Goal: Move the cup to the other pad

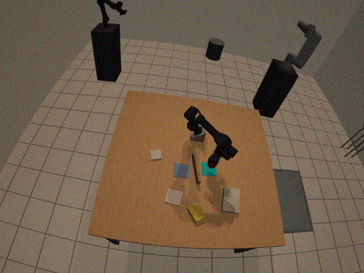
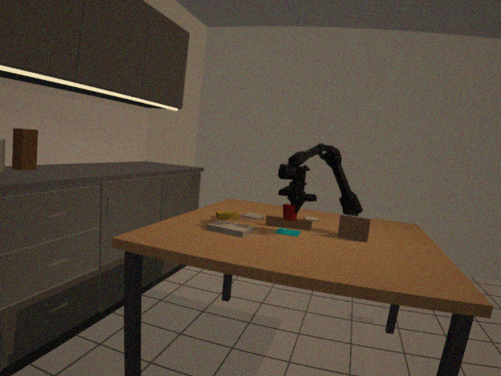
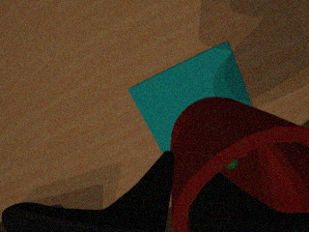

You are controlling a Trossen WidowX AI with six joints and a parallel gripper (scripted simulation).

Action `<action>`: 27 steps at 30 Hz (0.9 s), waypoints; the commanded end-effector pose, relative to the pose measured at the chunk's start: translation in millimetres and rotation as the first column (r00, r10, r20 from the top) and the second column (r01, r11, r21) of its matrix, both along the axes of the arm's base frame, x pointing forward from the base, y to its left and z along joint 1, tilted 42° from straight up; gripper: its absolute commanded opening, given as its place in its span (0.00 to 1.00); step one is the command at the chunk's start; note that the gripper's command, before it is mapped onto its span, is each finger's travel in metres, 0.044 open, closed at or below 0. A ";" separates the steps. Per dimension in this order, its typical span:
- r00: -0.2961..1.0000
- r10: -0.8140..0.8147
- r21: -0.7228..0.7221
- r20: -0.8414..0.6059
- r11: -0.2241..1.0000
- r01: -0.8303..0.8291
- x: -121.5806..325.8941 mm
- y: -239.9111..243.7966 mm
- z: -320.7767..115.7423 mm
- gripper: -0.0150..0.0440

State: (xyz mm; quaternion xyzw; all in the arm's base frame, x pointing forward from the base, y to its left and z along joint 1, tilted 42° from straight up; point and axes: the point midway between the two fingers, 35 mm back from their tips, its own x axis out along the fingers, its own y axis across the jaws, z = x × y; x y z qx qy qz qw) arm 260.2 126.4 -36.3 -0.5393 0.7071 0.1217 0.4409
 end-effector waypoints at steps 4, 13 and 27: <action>1.000 0.005 -0.008 -0.006 1.000 -0.005 -1.6 -7.9 -8.0 0.25; 1.000 0.005 -0.008 -0.006 1.000 -0.005 -1.9 -16.6 -18.3 0.25; 1.000 0.005 -0.009 -0.005 1.000 -0.005 -3.2 -30.3 -33.5 0.25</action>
